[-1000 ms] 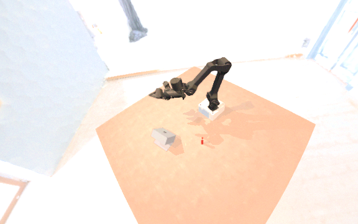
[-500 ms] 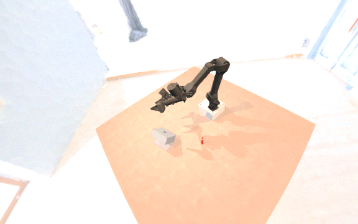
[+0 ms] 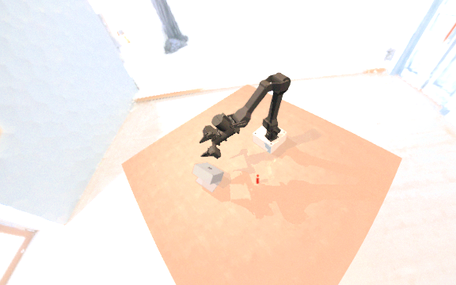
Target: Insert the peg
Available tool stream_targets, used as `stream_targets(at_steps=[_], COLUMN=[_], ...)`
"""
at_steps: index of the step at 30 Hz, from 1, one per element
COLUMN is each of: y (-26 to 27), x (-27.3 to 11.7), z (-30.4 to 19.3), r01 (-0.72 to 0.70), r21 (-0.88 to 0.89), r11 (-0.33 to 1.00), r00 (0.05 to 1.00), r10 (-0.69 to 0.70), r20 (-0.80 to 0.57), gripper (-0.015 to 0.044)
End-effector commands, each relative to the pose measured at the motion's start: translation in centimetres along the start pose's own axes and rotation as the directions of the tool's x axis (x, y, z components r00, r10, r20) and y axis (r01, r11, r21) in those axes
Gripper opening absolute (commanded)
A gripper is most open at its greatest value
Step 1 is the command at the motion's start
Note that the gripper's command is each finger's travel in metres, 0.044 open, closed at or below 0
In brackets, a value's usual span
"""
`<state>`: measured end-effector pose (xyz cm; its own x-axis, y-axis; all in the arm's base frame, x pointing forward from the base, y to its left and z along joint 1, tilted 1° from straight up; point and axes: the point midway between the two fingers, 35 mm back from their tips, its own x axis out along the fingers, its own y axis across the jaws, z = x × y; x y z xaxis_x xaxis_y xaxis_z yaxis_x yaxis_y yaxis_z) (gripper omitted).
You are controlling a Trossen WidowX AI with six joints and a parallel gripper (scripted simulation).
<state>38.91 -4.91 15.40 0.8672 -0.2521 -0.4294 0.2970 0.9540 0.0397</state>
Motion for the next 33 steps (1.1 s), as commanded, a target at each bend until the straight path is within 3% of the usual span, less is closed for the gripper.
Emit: stream_targets(at_steps=[1,16,33], y=[1.3,5.7,9.8], x=[0.2,-0.5,-2.7], z=[-0.5,-3.9,-7.8], r01=[-0.036,-0.227,-0.472], r21=[-0.105,-0.516,-0.790], r11=[0.994,0.826,0.391], r00=[0.999,0.966,0.881], r10=[0.032,0.122,0.181], r20=[-0.040,-0.229,-0.437], gripper=[0.0440,0.0440,0.0440])
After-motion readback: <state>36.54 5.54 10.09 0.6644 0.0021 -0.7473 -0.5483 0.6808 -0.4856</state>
